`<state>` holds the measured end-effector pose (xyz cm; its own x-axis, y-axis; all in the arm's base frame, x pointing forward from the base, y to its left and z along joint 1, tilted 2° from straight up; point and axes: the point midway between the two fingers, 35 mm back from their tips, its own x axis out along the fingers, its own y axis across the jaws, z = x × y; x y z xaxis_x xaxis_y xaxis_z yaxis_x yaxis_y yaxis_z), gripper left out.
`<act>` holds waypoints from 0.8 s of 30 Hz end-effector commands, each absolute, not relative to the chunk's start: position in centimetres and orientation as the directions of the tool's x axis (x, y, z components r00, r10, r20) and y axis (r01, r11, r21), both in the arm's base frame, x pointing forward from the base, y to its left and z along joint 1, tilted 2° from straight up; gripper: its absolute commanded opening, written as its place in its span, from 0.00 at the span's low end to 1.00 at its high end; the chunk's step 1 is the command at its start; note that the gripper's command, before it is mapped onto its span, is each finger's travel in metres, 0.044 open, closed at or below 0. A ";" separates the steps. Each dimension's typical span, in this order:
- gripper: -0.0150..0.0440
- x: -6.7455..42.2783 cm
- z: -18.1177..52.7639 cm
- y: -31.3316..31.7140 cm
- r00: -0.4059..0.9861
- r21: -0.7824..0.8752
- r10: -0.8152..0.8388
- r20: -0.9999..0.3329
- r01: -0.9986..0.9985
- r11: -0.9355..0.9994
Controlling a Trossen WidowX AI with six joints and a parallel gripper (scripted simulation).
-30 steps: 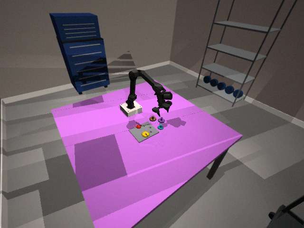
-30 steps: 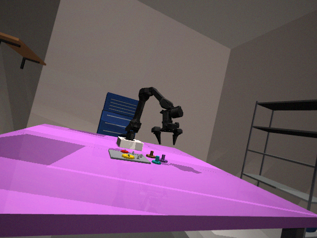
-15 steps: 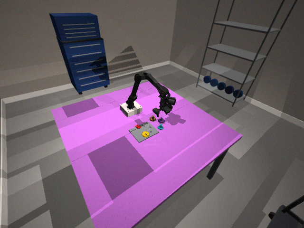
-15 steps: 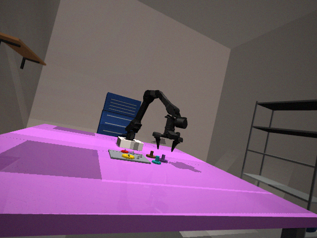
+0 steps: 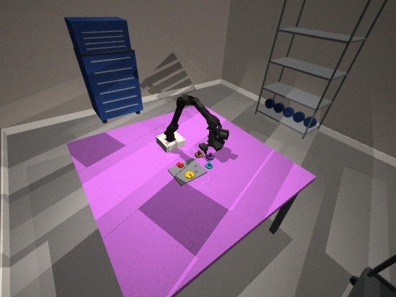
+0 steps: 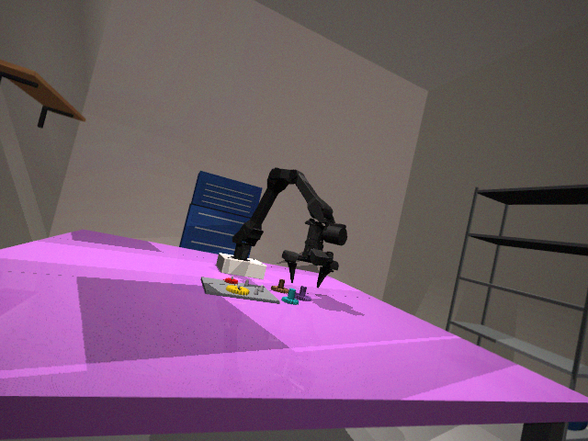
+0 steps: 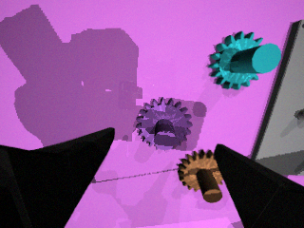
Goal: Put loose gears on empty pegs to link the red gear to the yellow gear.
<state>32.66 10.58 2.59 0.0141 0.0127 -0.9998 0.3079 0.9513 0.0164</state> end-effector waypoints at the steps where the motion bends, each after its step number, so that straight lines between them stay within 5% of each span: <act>1: 1.00 32.4 1.6 10.6 0.004 0.014 0.013 -1.000 0.312 0.950; 15: 1.00 32.4 0.9 10.6 0.004 0.014 0.013 -1.000 0.312 0.950; 24: 0.60 32.4 0.9 10.6 0.004 0.014 0.013 -1.000 0.312 0.950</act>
